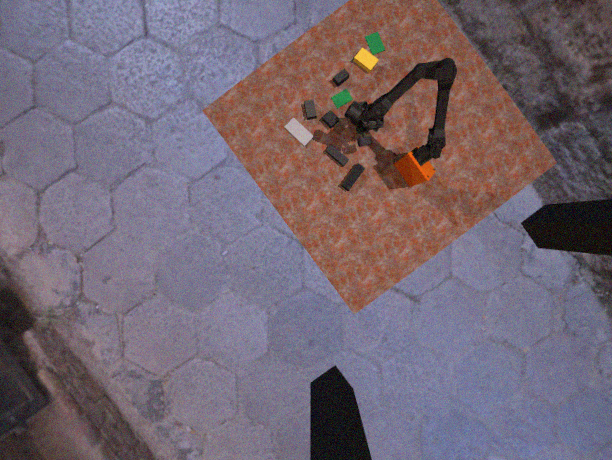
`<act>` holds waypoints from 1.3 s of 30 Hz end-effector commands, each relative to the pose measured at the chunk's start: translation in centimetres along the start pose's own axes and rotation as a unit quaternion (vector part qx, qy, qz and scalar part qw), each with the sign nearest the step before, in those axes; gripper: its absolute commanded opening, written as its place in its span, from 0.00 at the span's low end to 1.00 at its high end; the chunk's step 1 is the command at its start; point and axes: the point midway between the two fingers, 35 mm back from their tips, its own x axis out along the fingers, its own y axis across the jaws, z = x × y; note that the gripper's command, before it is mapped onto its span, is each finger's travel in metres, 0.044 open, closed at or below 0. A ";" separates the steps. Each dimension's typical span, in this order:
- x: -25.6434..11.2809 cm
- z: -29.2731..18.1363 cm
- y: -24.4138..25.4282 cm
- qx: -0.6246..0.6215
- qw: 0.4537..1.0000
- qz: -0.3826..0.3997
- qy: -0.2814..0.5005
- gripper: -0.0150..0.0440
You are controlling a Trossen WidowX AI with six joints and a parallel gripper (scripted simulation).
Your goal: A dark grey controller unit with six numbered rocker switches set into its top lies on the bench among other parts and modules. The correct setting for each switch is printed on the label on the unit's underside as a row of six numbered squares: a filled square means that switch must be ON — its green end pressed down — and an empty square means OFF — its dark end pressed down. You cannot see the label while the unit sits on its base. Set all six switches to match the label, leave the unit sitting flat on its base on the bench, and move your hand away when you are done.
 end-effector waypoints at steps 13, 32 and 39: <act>-2.5 6.1 6.1 0.047 0.988 -0.146 -0.006 0.25; -1.0 6.1 5.7 0.046 0.988 -0.146 -0.006 0.25; 0.1 6.1 5.3 0.046 0.988 -0.146 -0.006 0.25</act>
